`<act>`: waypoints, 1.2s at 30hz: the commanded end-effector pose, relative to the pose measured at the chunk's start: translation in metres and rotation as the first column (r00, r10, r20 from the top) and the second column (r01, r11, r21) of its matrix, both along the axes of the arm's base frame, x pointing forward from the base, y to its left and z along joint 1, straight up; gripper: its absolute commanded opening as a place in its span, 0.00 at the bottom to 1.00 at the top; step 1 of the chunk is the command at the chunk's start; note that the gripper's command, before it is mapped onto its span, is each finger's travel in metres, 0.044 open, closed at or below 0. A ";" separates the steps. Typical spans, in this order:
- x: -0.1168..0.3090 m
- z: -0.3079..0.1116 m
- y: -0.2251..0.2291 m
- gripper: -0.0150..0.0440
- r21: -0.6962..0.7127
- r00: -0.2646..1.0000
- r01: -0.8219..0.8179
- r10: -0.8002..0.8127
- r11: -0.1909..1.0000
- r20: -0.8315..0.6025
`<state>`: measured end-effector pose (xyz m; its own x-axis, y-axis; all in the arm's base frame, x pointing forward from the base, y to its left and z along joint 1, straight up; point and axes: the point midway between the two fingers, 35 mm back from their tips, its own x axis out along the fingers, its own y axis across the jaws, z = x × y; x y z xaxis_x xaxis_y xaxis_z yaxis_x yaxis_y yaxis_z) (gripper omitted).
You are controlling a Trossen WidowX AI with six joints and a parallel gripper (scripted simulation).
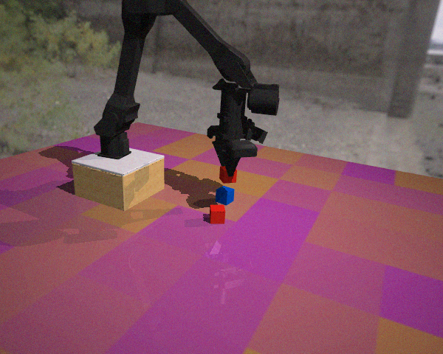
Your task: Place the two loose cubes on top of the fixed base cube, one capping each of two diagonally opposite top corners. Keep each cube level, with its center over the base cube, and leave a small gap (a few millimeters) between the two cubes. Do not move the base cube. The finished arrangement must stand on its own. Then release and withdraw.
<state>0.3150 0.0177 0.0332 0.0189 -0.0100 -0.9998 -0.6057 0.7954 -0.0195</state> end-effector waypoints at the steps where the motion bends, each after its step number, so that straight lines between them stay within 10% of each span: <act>1: 0.004 -0.002 0.015 0.43 0.007 0.999 0.042 -0.042 0.999 0.005; 36: 0.006 -0.032 0.034 0.43 0.012 0.995 0.096 -0.096 0.995 0.005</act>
<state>0.3240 0.0517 0.0069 0.0317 -0.0042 -0.9995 -0.5318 0.8466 -0.0204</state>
